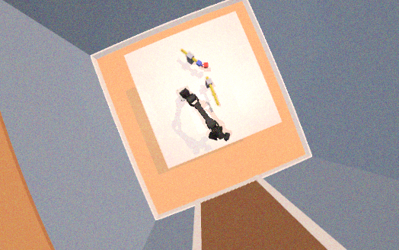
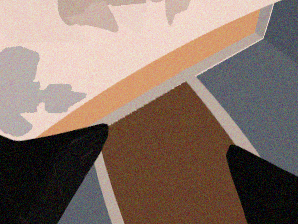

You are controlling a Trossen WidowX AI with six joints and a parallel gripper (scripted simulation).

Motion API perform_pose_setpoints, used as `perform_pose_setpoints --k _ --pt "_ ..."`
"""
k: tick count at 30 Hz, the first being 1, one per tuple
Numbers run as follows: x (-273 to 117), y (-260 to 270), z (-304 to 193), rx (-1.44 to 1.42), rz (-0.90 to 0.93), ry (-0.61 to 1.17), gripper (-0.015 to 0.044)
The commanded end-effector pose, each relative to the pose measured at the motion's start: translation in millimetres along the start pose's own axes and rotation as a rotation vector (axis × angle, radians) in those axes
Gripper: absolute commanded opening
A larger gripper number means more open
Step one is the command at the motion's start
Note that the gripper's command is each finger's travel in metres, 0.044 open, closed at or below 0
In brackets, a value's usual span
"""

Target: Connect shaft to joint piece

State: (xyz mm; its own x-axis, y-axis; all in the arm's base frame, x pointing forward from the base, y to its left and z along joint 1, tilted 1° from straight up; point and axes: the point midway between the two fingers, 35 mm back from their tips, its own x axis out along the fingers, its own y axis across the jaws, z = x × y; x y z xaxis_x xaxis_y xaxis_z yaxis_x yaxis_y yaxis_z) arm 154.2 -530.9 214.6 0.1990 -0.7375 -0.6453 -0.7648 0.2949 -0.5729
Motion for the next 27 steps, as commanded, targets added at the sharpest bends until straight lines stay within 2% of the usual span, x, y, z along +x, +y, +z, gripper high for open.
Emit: perform_pose_setpoints --k 1,11,19,22,27 --pt "-11 -8 -5 0.098 0.061 0.0 0.044" --pt "-51 -17 -10 0.359 0.24 0.031 0.044" --pt "-53 -15 -5 0.388 0.263 0.03 0.044" --pt "-55 -20 11 0.441 0.27 0.024 0.044" --pt "-71 -50 65 0.479 0.258 -0.032 0.044"
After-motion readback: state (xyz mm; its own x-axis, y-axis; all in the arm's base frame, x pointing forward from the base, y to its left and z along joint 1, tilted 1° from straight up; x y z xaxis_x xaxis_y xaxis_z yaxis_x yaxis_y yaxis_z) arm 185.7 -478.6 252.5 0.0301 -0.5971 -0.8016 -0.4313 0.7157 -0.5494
